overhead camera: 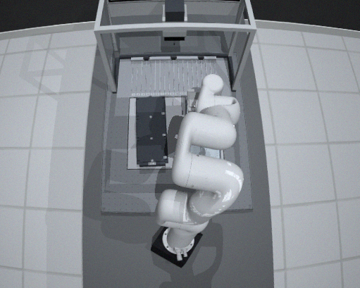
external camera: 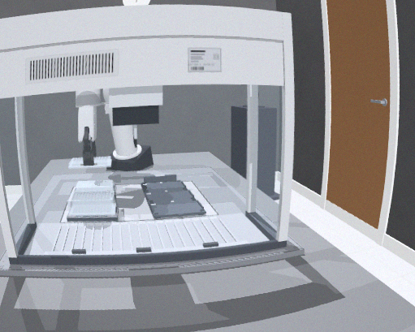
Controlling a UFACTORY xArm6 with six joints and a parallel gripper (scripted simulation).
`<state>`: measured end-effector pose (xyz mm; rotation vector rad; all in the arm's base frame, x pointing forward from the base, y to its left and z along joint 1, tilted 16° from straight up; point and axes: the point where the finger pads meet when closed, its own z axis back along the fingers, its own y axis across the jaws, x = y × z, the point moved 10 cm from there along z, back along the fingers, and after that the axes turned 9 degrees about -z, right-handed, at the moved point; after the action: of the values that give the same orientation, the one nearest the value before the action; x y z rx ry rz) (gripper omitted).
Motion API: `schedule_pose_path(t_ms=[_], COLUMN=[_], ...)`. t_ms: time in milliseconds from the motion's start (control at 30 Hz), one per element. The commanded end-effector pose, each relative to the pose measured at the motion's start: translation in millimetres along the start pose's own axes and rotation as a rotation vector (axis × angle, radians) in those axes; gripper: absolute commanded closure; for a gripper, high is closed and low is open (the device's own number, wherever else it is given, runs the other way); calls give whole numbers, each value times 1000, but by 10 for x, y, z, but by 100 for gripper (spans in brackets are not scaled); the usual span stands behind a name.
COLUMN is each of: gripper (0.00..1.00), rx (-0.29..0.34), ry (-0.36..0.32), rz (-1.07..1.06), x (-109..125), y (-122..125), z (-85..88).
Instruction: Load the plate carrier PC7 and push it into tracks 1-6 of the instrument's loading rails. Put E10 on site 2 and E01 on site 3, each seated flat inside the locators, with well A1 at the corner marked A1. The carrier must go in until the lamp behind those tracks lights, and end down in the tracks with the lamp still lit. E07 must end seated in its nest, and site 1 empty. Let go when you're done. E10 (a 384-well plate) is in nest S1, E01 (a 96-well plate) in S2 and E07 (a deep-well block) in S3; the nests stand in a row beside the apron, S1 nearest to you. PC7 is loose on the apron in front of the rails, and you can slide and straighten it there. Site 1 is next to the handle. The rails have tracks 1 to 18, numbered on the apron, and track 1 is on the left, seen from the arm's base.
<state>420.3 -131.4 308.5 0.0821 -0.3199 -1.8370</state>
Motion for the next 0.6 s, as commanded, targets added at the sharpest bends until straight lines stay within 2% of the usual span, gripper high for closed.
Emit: schedule_pose_path(t_ms=[0,433,567], gripper=[100,100,100], rx=[3,3,3], ry=[0,0,0], rz=[0,0,48], x=[1,1,-144], y=[8,8,47], z=[107,119,118])
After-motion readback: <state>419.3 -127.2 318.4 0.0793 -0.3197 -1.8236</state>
